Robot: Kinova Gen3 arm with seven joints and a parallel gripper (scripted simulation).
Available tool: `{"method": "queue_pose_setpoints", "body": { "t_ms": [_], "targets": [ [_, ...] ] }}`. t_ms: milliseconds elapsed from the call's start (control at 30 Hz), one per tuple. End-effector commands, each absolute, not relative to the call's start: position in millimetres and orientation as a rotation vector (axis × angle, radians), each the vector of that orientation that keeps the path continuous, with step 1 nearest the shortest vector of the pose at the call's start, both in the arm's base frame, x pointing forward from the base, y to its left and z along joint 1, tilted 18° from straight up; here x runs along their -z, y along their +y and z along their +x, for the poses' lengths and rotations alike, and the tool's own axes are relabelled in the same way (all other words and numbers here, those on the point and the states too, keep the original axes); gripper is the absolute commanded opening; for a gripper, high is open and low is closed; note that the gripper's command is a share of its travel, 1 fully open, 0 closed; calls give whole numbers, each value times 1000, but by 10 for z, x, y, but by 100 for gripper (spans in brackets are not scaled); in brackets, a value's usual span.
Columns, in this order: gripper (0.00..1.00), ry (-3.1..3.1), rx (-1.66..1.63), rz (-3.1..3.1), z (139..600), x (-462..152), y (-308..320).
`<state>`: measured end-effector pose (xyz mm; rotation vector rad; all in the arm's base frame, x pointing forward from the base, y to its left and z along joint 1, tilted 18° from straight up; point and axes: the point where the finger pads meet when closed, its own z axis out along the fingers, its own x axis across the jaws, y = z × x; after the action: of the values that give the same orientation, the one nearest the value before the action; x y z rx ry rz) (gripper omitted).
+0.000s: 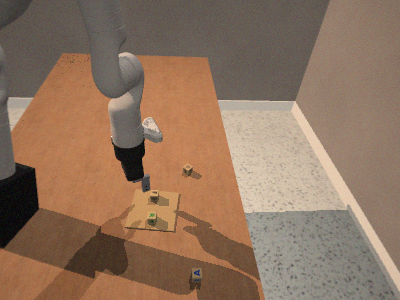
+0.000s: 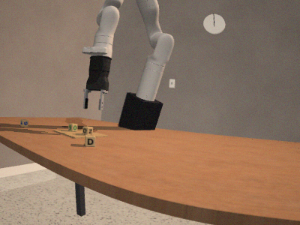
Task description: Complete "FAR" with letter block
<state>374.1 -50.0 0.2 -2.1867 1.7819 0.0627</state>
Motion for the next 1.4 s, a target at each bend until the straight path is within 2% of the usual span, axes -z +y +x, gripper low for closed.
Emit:
{"method": "queue_pose_setpoints", "body": {
  "t_ms": [0, 100, 333, 1367],
  "targets": [
    [100, 1782, -61, -2186, 3744, -6, -504],
    [100, 1782, -61, -2186, 3740, 8, -548],
    [100, 1782, -60, -2187, 3579, 239, -1259],
    [100, 1782, -60, -2187, 3577, 241, -1265]
  ]
}}
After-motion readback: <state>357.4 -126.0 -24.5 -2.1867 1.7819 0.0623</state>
